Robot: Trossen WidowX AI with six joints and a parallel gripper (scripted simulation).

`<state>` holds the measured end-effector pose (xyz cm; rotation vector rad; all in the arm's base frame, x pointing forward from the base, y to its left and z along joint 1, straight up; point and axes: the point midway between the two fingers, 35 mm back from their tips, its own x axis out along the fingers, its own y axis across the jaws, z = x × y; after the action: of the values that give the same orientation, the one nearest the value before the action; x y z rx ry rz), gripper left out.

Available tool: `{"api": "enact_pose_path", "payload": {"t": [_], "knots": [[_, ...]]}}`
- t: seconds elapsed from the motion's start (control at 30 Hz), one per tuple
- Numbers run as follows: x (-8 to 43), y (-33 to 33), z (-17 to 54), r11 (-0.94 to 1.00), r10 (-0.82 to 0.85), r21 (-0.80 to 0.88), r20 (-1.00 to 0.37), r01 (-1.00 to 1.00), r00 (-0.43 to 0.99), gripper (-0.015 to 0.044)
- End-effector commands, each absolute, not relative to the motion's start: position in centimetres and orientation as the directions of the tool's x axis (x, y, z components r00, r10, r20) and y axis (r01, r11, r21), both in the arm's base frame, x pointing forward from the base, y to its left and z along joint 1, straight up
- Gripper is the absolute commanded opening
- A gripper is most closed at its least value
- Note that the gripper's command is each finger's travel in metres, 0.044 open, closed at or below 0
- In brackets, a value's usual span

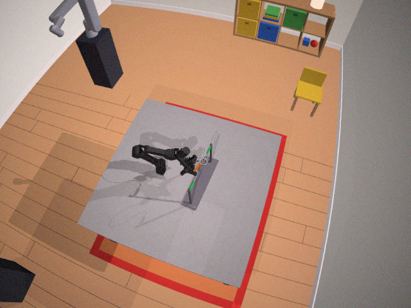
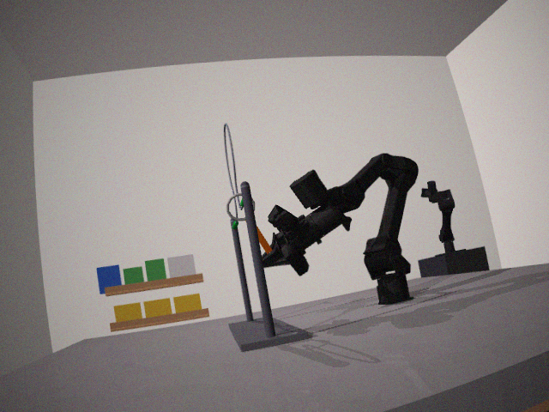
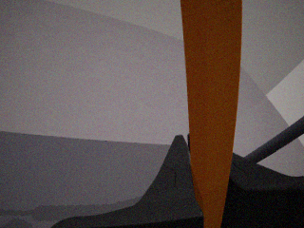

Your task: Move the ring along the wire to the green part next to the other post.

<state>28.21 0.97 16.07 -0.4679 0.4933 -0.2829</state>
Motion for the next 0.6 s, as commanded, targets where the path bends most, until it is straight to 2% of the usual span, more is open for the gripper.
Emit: {"api": "enact_pose_path", "payload": {"t": [0.0, 0.57], "knots": [[28.4, 2.6, 15.1, 0.903, -0.326, -0.403, -0.423, 0.147, 0.846, -0.0150], [28.7, 7.7, 14.0, 0.979, -0.200, -0.128, -0.475, 0.157, 0.857, -0.0150]]}}
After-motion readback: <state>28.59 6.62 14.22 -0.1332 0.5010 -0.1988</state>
